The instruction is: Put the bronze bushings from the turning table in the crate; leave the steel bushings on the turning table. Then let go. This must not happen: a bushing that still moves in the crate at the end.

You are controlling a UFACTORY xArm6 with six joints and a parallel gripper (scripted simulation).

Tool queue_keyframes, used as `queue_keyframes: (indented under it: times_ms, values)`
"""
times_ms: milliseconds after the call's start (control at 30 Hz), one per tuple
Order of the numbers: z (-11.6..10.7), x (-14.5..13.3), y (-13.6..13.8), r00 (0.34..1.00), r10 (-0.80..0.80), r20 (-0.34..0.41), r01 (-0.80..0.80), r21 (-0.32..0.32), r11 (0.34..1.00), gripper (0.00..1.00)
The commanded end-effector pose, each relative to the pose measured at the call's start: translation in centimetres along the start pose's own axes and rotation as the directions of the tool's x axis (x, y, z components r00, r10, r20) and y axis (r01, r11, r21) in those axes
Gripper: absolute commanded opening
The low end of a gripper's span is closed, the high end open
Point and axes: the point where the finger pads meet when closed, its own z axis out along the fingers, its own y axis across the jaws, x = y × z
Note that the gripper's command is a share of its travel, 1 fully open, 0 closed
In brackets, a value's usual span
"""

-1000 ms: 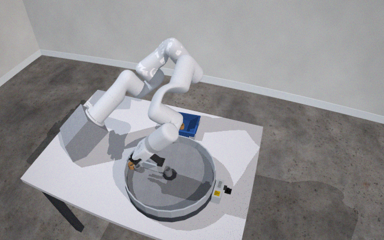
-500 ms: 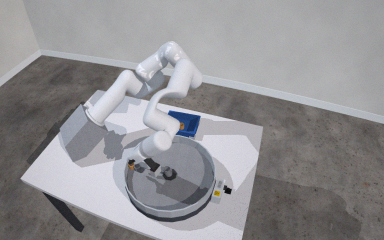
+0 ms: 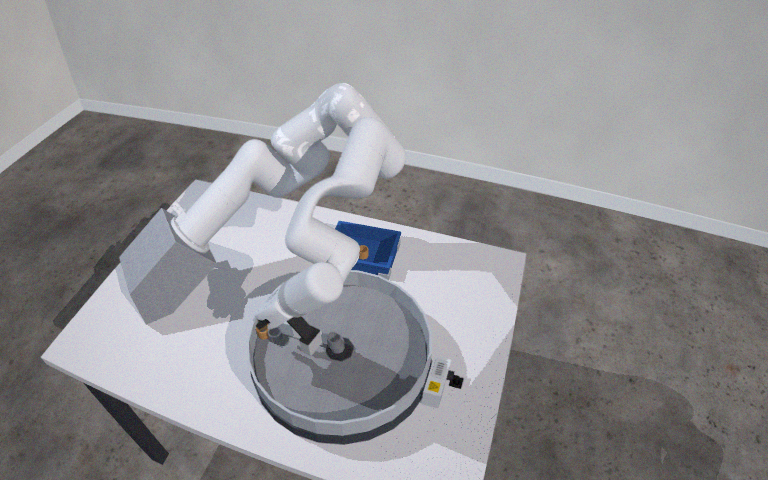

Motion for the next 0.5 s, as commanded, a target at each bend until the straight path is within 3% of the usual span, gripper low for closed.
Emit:
queue_keyframes:
  times_ms: [0, 467]
  values:
    - [-0.14, 0.04, 0.07, 1.000, 0.001, -0.003, -0.001, -0.002, 1.000, 0.11]
    - [0.23, 0.35, 0.07, 1.000, 0.001, -0.003, -0.001, -0.002, 1.000, 0.11]
